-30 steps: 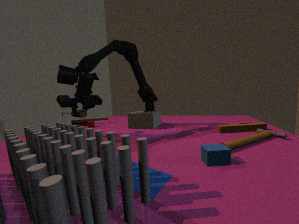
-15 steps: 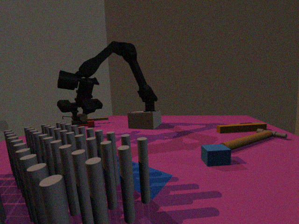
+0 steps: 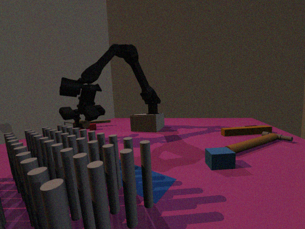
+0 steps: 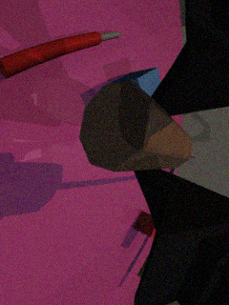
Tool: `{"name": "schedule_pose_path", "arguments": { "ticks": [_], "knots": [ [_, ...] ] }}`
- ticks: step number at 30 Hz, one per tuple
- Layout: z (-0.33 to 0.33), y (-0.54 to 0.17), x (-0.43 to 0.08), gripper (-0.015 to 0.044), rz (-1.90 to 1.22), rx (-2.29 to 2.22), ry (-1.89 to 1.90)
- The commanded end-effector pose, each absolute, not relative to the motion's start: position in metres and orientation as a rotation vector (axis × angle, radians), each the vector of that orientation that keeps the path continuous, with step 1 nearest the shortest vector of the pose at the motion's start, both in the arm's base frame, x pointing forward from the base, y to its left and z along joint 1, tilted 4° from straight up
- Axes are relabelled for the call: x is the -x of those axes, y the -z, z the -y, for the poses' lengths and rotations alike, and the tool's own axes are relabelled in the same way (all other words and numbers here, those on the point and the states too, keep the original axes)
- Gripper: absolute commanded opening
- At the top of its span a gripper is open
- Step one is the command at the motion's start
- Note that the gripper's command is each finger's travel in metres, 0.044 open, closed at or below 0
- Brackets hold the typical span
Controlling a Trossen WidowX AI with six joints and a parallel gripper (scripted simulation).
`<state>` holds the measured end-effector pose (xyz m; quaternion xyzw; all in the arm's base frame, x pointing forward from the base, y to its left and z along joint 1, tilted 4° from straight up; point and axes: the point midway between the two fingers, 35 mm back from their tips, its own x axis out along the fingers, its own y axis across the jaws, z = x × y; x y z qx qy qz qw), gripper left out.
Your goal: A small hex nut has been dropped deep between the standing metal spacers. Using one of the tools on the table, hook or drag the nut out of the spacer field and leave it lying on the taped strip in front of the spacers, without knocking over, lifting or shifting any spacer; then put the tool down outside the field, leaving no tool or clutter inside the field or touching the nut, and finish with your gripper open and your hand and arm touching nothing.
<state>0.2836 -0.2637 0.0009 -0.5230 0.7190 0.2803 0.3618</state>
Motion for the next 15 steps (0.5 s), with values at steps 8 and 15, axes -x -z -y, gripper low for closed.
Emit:
{"name": "schedule_pose_path", "arguments": {
  "ticks": [8,15],
  "knots": [
    [0.264,0.013,-0.28,0.0,-1.86,1.353,-0.726],
    [0.263,0.022,-0.279,0.0,-1.86,1.353,-0.726]
  ]
}}
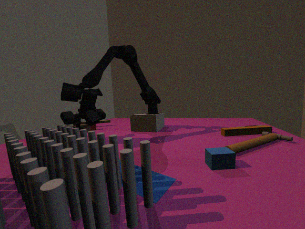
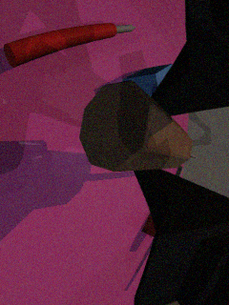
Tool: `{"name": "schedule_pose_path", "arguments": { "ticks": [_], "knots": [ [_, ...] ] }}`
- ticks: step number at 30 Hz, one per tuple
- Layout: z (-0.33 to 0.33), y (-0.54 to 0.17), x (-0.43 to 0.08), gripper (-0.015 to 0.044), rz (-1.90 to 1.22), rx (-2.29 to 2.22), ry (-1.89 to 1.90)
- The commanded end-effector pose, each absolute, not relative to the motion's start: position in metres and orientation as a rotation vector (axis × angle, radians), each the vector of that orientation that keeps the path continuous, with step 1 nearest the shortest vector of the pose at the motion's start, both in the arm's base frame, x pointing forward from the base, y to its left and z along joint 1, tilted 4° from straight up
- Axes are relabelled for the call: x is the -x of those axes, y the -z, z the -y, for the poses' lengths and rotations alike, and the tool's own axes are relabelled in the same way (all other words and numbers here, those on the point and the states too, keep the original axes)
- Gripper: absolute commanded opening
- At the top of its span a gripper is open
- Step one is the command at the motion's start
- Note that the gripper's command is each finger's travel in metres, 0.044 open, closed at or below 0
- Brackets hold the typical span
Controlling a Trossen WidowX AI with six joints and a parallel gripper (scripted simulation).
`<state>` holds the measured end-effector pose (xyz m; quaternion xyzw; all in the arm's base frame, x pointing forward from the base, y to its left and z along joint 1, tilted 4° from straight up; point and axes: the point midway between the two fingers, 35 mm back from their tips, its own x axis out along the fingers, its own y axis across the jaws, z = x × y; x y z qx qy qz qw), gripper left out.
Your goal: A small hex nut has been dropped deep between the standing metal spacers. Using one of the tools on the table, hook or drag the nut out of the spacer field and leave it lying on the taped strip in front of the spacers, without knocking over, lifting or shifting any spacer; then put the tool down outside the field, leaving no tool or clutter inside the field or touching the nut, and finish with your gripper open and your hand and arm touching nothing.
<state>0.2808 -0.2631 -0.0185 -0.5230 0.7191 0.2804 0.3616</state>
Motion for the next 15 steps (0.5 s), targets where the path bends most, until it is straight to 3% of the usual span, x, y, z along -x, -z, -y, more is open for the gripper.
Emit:
{"name": "schedule_pose_path", "arguments": {
  "ticks": [1,15],
  "knots": [
    [0.263,0.024,-0.278,0.0,-1.86,1.353,-0.726],
    [0.262,0.041,-0.274,0.0,-1.861,1.353,-0.727]
  ]
}}
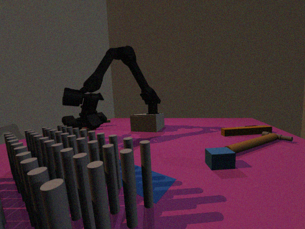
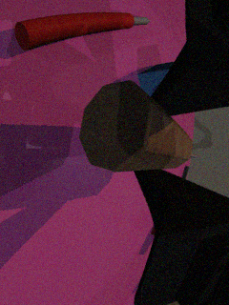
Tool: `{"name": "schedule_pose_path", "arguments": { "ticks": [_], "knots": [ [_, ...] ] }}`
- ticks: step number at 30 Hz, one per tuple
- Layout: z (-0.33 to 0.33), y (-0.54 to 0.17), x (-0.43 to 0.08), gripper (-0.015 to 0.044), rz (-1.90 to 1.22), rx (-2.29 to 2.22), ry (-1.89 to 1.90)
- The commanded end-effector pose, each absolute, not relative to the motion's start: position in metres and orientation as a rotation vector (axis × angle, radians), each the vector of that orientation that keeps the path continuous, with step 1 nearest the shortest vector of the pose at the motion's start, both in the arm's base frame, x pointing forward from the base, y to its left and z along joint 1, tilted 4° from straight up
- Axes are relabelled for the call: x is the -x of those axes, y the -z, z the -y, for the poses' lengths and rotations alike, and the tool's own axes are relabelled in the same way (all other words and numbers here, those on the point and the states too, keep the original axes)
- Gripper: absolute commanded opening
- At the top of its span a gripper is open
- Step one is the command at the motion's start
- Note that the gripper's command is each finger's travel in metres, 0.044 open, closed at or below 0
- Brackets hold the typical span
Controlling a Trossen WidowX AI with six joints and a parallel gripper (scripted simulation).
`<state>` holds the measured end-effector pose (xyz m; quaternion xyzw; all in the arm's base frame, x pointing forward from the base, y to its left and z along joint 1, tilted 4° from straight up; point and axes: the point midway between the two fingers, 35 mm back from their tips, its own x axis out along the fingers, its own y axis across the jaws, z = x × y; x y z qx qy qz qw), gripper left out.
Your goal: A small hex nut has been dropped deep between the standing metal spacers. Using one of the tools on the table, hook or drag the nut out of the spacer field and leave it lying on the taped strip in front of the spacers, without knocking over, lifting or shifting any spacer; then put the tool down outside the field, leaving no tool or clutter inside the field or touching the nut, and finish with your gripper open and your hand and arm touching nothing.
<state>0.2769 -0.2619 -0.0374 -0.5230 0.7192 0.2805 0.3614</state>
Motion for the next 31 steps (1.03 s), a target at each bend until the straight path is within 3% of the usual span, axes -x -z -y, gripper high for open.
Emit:
{"name": "schedule_pose_path", "arguments": {
  "ticks": [1,14,31],
  "knots": [
    [0.262,0.042,-0.274,0.0,-1.861,1.353,-0.727],
    [0.26,0.057,-0.27,0.0,-1.861,1.353,-0.727],
    [0.26,0.054,-0.272,0.044,-1.854,1.347,-0.724]
  ]
}}
